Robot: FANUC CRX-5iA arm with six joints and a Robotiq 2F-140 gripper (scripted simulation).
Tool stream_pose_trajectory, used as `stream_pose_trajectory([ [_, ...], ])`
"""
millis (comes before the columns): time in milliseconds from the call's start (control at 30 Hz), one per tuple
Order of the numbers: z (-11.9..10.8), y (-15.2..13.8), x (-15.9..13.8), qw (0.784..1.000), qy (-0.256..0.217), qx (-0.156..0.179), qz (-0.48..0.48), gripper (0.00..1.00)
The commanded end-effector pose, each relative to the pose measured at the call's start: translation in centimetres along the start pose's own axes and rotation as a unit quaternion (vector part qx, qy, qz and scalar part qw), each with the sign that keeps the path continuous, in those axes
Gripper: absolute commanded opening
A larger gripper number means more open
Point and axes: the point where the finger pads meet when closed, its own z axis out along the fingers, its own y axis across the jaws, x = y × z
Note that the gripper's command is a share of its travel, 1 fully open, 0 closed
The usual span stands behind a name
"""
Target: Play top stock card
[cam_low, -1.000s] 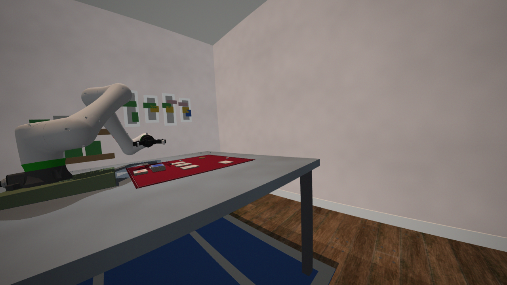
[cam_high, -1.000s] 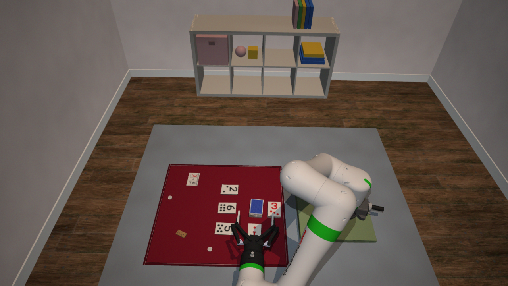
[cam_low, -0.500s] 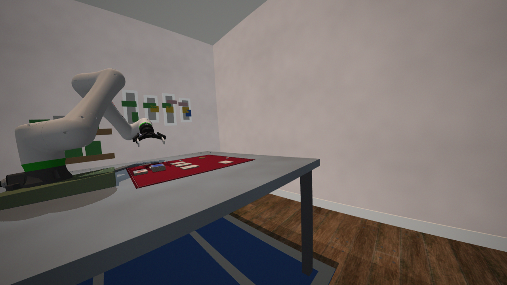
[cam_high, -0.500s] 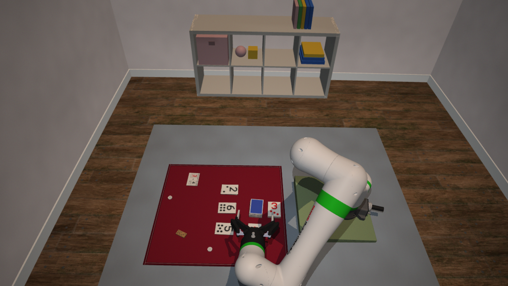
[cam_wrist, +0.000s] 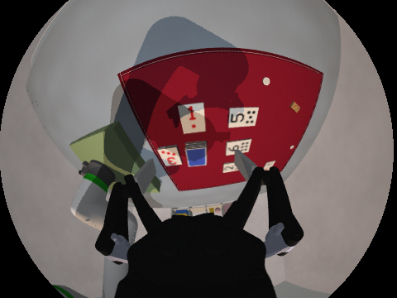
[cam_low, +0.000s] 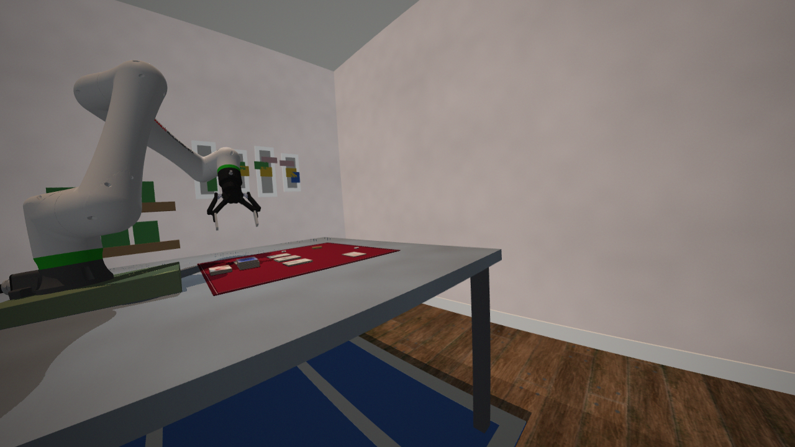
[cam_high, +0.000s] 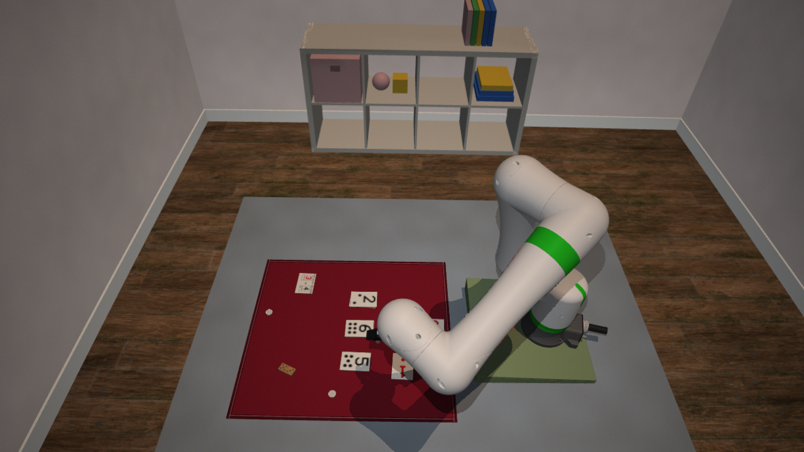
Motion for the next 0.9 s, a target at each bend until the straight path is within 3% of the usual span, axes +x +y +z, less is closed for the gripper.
stream_pose_trajectory([
  [0, 0.06, -0.01, -0.01, 1.000, 0.015, 0.001, 0.000, 1.00],
  [33, 0.06, -0.01, -0.01, 1.000, 0.015, 0.001, 0.000, 1.00],
  [233, 0.08, -0.03, -0.01, 0.989, 0.145, 0.001, 0.000, 1.00],
  [400, 0.08, -0.04, -0.01, 0.978, 0.209, 0.001, 0.000, 1.00],
  [533, 0.07, -0.03, -0.01, 0.972, 0.236, 0.001, 0.000, 1.00],
  [867, 0.02, 0.00, -0.01, 0.969, 0.249, 0.000, 0.001, 1.00],
])
